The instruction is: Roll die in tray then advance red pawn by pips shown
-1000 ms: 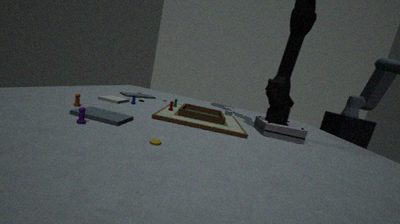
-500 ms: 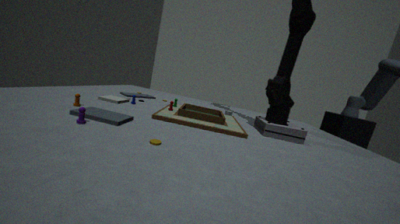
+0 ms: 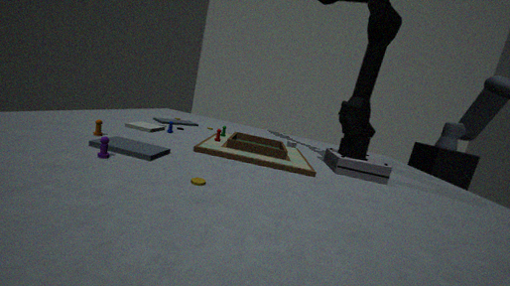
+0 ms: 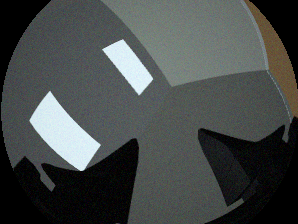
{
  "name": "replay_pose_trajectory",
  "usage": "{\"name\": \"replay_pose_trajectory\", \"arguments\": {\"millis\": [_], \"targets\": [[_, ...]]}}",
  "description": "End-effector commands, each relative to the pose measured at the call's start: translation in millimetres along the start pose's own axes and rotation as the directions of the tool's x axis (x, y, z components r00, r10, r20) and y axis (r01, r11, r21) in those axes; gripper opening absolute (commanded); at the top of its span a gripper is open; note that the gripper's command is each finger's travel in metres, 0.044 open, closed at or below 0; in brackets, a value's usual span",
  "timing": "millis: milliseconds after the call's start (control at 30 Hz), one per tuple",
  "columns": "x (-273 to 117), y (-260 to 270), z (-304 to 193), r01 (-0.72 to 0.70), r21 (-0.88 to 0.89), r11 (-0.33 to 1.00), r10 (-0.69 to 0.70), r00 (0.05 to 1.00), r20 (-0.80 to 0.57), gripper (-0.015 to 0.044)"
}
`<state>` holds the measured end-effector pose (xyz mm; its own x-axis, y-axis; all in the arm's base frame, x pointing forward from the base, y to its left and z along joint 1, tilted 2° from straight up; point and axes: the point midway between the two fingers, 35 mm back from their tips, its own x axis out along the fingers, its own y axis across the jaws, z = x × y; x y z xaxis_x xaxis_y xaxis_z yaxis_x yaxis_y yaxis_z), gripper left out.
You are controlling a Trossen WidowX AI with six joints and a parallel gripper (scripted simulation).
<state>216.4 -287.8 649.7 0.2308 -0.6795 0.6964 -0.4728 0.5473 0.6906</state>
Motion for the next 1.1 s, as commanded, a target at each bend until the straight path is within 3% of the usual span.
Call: {"name": "replay_pose_trajectory", "arguments": {"millis": [0, 233, 433, 767, 1067], "targets": [[-13, -77, -3, 0.208, -0.374, 0.904, -0.243, 0.969, -0.048, 0.0275], [-43, -152, 1, 0.306, -0.688, 0.658, -0.482, 0.873, -0.073, 0.0275], [-86, -220, 14, 0.230, -0.922, 0.313, -0.688, 0.724, -0.053, 0.0275], [-165, -294, 38, -0.125, -0.990, -0.062, -0.896, 0.444, 0.000, 0.0275], [-250, -339, 63, -0.544, -0.830, -0.125, -0.989, 0.139, 0.058, 0.0275]]}}
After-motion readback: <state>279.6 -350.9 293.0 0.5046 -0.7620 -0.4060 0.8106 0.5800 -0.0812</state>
